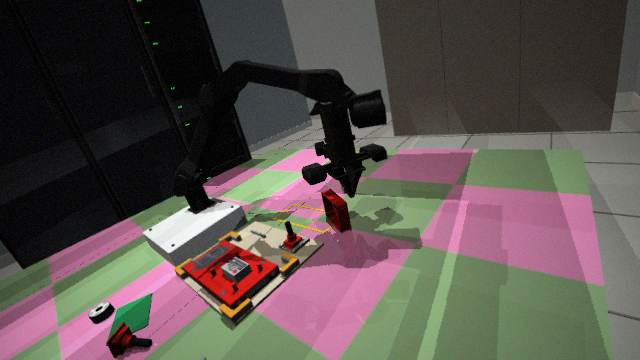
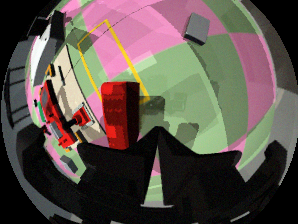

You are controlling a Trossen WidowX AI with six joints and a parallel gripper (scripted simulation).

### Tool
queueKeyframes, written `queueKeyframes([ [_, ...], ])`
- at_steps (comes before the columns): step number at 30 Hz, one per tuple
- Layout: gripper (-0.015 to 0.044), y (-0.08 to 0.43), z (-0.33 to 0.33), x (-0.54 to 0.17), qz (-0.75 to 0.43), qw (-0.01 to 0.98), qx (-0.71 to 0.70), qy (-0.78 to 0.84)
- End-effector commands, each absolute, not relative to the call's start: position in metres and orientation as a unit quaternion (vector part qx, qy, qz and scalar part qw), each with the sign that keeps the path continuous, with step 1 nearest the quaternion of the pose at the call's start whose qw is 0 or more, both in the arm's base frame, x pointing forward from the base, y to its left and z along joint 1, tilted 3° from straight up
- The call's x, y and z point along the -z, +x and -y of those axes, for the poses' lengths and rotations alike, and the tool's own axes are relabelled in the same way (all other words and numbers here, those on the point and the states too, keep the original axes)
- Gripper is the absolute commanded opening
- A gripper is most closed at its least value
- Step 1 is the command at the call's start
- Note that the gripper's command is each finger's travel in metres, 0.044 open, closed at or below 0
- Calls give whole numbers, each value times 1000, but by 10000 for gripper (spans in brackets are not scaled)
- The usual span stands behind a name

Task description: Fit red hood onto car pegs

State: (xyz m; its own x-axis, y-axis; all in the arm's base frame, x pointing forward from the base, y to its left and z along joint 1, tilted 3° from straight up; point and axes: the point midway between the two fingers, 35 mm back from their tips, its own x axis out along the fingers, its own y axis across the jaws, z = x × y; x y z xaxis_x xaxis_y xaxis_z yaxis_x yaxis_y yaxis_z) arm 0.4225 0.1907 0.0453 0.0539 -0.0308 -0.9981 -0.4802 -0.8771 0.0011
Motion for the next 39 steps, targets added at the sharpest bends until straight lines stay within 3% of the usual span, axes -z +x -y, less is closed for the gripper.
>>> queueKeyframes([
  [1, 0, 421, -189, -44, -179, 168, -665, -705],
  [39, 0, 415, -173, -45, -179, 167, -665, -705],
])
